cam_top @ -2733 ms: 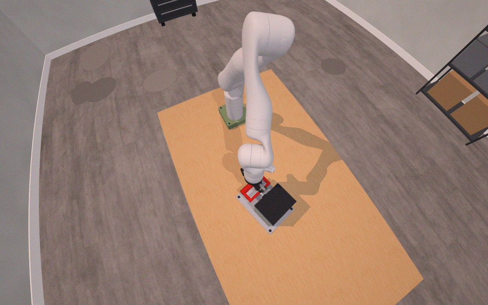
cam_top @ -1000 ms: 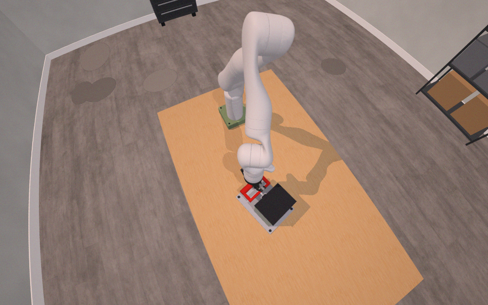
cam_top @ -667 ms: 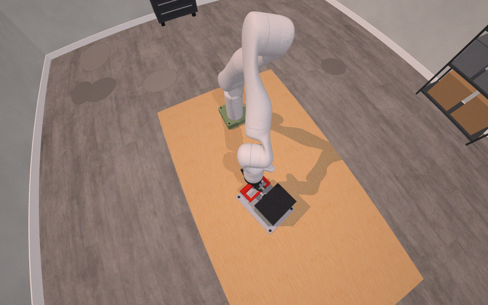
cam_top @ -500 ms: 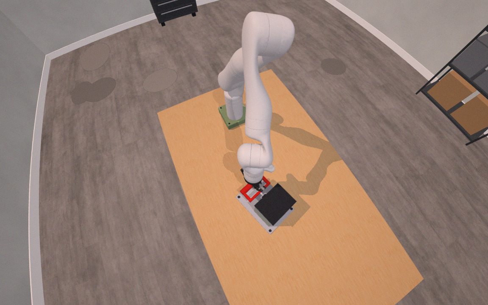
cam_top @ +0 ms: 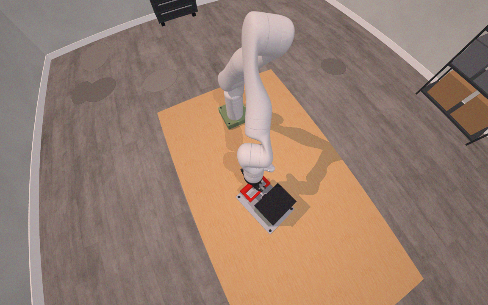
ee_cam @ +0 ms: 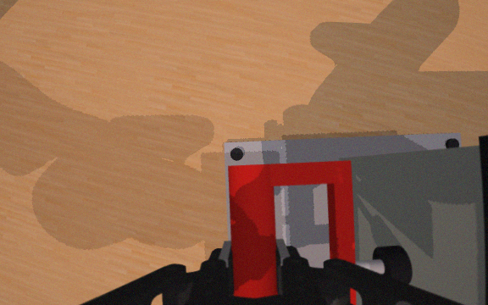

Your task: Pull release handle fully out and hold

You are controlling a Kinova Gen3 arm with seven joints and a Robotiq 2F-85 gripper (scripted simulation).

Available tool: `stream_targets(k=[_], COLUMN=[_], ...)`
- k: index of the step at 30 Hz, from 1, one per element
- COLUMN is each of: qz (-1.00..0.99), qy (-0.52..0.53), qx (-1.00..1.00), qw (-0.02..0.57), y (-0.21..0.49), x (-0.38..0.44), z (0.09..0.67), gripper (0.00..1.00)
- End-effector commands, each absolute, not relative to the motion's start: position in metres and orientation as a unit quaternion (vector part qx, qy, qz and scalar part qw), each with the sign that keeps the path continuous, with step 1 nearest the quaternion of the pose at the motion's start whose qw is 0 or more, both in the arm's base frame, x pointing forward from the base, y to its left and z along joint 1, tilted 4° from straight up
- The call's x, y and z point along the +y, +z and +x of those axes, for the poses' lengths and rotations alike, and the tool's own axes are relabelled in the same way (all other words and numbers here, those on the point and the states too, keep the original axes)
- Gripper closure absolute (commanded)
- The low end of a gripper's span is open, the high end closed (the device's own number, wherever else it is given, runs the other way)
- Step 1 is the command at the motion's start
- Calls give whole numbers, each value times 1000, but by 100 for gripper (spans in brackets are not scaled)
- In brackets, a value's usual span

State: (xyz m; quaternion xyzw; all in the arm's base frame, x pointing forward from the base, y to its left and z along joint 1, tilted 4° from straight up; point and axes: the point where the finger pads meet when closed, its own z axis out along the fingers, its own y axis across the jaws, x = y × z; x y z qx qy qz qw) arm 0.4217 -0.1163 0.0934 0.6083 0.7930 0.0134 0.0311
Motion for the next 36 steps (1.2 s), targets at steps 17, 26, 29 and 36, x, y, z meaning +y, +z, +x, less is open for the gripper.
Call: stream_targets(k=[17, 26, 29, 36], qz=[609, 609, 609, 609], qy=[15, 15, 15, 15], qx=[792, 792, 792, 792], qw=[35, 35, 34, 32], y=[92, 91, 91, 90], x=[-127, -131, -131, -132], z=[394, 378, 373, 367], gripper=[100, 100, 100, 100])
